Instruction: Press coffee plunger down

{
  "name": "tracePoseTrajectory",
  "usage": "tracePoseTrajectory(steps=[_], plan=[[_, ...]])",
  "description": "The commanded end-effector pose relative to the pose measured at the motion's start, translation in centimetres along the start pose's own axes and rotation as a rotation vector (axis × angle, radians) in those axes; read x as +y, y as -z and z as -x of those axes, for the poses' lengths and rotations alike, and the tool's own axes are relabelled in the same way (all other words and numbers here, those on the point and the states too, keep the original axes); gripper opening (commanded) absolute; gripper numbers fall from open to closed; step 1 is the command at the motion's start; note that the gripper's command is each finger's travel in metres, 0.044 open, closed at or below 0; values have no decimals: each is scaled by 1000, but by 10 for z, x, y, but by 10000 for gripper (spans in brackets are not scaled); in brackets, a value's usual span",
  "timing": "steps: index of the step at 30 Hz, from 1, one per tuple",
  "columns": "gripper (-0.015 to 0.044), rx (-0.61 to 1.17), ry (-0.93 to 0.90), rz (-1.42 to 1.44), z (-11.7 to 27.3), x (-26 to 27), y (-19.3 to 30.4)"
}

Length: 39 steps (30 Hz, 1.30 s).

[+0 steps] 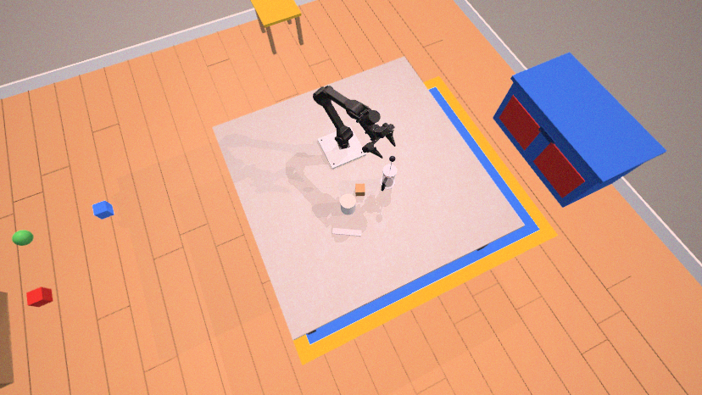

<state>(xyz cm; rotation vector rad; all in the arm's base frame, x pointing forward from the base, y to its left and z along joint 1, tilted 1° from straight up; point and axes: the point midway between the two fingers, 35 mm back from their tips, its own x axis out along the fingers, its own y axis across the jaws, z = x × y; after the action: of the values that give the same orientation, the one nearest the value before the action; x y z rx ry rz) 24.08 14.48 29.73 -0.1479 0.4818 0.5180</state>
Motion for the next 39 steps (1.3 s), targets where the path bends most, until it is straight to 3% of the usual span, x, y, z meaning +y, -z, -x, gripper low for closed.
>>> tracePoseTrajectory(steps=[1, 30, 39], plan=[[440, -8, 8, -9, -3, -2, 5], [440, -11, 10, -10, -43, -3, 5], [204, -11, 10, -10, -43, -3, 5]])
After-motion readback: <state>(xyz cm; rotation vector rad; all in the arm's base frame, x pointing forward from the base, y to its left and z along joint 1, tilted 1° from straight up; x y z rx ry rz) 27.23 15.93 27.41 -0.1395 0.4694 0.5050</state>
